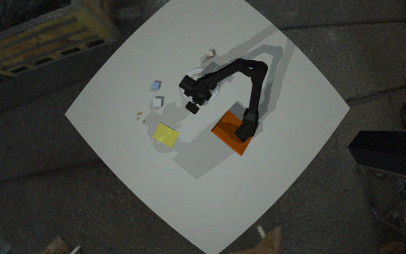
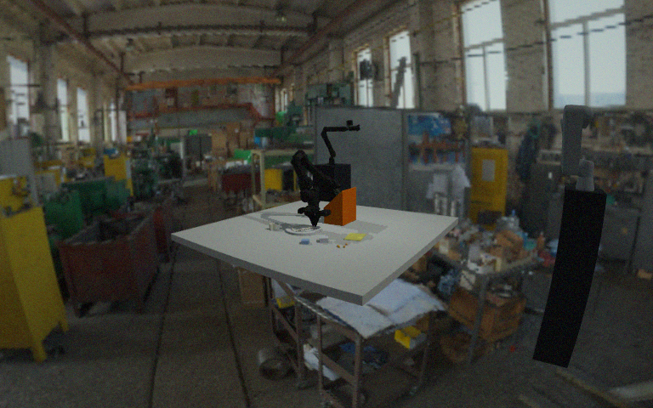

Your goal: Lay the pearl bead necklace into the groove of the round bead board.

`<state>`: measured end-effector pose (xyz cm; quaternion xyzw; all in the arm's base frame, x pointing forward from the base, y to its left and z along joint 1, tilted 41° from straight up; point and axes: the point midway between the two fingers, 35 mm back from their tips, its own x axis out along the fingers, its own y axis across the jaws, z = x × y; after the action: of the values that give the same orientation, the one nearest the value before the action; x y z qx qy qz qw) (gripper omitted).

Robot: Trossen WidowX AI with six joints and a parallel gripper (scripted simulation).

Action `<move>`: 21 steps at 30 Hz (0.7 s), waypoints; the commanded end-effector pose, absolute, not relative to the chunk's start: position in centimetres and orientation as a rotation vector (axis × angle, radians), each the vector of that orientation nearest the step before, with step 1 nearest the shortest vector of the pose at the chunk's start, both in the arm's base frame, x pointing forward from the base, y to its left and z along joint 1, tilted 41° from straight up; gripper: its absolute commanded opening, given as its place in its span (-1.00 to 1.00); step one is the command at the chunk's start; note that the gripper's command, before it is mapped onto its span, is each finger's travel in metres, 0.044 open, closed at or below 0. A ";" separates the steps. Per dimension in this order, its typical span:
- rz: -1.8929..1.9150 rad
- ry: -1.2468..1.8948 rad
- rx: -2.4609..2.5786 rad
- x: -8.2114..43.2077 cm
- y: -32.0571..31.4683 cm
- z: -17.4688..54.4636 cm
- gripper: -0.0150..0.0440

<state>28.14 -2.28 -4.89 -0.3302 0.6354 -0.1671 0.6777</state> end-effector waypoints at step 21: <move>-0.373 1.435 -0.748 28.0 -2.3 -4.9 1.00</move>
<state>27.98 -2.35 -4.99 -0.3326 0.6385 -0.1657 0.6740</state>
